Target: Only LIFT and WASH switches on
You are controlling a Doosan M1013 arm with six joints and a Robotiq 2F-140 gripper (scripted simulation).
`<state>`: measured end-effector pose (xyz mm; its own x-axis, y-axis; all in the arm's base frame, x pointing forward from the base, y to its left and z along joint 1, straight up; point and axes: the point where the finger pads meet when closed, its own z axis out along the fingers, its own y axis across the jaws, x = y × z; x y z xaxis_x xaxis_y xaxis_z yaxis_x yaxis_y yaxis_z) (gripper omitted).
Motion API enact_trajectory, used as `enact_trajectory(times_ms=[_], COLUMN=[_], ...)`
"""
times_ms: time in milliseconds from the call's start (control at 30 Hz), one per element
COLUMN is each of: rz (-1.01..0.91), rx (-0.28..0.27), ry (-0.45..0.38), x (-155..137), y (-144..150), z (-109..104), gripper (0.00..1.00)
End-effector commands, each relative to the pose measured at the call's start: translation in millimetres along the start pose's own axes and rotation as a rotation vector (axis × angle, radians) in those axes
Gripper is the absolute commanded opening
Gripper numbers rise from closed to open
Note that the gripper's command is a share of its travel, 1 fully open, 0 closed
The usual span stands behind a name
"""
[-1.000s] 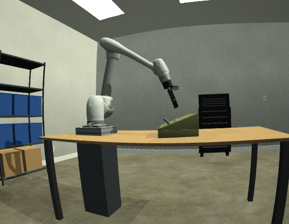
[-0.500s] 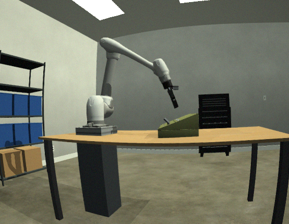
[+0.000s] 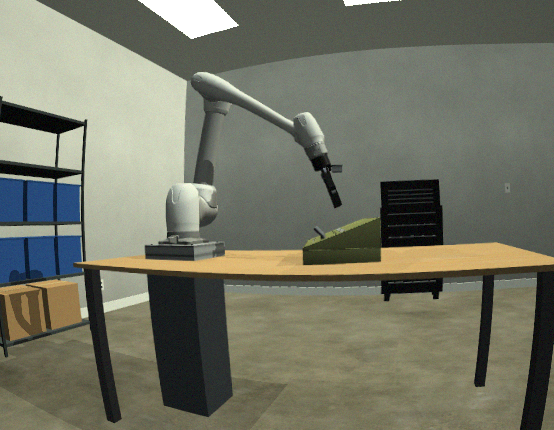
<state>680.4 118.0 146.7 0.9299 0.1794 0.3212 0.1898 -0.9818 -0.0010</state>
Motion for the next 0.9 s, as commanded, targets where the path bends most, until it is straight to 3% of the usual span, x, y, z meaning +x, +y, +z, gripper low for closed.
enact_trajectory(times_ms=[0,867], rz=[0.0,0.0], rx=[0.0,0.0], ry=[0.001,0.001], x=[0.7,0.7], y=[1.3,67.8], z=[-0.7,-0.7], gripper=[1.0,1.0])
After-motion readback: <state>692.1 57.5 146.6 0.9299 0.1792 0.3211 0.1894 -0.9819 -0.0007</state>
